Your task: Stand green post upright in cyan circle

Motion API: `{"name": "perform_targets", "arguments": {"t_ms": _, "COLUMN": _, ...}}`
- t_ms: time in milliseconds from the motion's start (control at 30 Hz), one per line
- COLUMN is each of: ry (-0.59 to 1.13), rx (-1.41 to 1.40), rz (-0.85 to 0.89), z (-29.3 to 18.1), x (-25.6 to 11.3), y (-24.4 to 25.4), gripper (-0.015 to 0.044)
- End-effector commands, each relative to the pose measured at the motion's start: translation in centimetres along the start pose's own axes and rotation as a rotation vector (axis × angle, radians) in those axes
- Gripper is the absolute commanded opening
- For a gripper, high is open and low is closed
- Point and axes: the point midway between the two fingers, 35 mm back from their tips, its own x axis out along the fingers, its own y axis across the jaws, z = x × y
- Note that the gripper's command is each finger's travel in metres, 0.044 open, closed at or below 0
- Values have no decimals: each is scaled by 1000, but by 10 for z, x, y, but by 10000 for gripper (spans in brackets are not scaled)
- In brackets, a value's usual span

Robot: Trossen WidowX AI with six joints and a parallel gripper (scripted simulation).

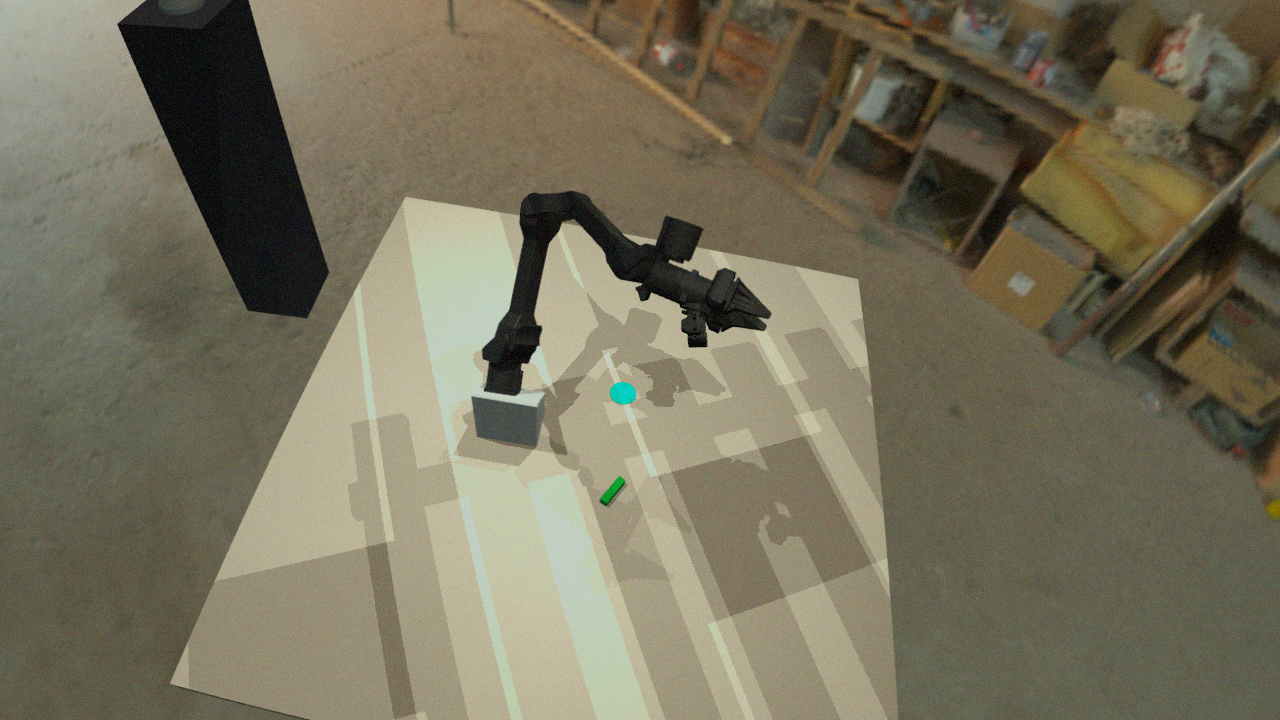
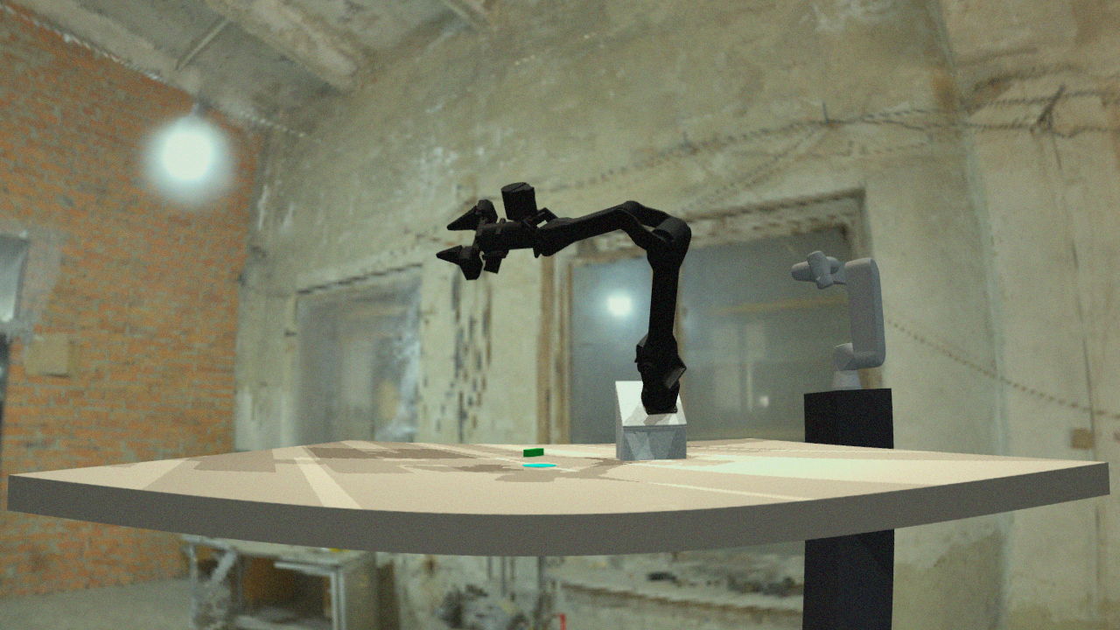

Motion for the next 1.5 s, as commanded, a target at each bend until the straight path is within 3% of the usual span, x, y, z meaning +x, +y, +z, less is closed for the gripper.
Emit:
{"name": "perform_targets", "arguments": {"t_ms": 0, "ry": -5, "rx": -12, "rz": -2, "z": 1, "x": 0, "y": 0, "gripper": 374}}
{"name": "perform_targets", "arguments": {"t_ms": 200, "ry": -133, "rx": -388, "rz": -110, "z": 45, "x": 11, "y": -13, "gripper": 232}}
{"name": "perform_targets", "arguments": {"t_ms": 467, "ry": -224, "rx": -931, "rz": -372, "z": 108, "x": 15, "y": -37, "gripper": 232}}
{"name": "perform_targets", "arguments": {"t_ms": 733, "ry": -148, "rx": -1427, "rz": -708, "z": 164, "x": 7, "y": -64, "gripper": 232}}
{"name": "perform_targets", "arguments": {"t_ms": 967, "ry": 87, "rx": -1803, "rz": -1005, "z": 206, "x": -10, "y": -88, "gripper": 232}}
{"name": "perform_targets", "arguments": {"t_ms": 1167, "ry": 424, "rx": -2064, "rz": -1213, "z": 234, "x": -29, "y": -110, "gripper": 232}}
{"name": "perform_targets", "arguments": {"t_ms": 1467, "ry": 995, "rx": -2278, "rz": -1334, "z": 260, "x": -58, "y": -135, "gripper": 232}}
